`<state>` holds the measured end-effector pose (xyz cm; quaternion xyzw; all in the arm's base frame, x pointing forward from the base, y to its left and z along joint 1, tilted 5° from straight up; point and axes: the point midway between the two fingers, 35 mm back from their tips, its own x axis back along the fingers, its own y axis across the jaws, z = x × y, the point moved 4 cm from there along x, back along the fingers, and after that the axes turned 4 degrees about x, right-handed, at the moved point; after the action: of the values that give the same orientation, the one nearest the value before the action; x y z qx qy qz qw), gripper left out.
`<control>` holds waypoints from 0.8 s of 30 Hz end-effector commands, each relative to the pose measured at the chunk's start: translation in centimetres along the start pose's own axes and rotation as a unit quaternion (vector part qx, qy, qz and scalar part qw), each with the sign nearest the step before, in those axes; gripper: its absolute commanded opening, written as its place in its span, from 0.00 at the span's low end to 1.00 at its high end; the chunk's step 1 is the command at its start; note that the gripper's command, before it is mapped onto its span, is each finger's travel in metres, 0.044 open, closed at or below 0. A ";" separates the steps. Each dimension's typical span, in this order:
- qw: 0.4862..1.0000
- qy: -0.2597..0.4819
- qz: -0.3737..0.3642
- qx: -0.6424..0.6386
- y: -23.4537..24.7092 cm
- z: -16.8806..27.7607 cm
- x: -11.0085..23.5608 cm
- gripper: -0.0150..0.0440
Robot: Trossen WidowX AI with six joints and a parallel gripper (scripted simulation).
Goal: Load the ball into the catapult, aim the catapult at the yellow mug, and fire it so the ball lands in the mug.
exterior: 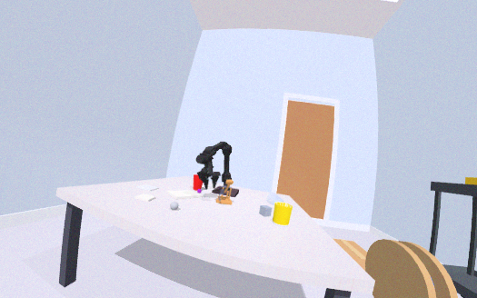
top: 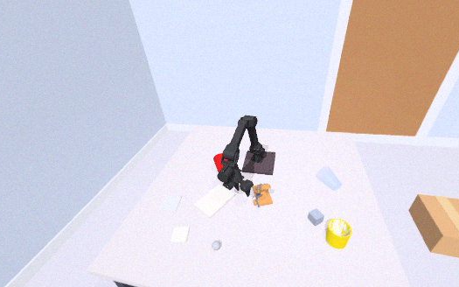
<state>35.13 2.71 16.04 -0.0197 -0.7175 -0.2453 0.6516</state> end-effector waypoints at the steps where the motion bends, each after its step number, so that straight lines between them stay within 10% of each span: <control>1: 0.999 -0.002 0.017 0.042 0.6 0.7 0.4 1.00; 24: 0.959 0.017 0.099 0.264 3.8 4.8 1.5 1.00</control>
<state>32.24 7.00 18.17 0.0720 -0.7397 -0.0153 0.6689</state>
